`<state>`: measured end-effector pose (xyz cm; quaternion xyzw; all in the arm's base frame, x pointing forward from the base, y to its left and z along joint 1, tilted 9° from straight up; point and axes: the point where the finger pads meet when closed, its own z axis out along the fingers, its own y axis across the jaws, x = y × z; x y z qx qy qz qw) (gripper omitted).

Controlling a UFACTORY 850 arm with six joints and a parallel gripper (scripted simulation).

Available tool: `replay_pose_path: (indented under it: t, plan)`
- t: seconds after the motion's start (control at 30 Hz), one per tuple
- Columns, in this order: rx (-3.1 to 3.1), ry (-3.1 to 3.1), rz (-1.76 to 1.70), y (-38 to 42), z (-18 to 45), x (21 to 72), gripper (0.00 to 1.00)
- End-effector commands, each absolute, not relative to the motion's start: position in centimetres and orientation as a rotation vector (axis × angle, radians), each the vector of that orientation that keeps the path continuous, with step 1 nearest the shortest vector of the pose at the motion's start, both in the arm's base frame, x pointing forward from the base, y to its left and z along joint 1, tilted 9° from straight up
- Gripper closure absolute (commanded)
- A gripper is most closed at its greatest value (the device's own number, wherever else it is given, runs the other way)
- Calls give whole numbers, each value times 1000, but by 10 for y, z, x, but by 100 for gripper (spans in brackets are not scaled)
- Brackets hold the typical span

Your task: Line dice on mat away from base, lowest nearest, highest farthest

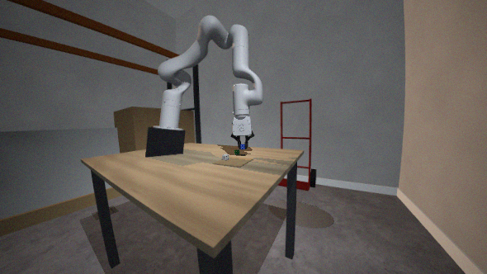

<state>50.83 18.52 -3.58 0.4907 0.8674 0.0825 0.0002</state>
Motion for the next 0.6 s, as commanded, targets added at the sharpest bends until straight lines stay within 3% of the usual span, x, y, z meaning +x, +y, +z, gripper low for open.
replay_pose_path:
  t: [0.0, 0.57]
  plan:
    - [1545, 2733, 245, 184, -20, 509, 79]
    - [1545, 2733, 245, 178, 23, 506, 79]
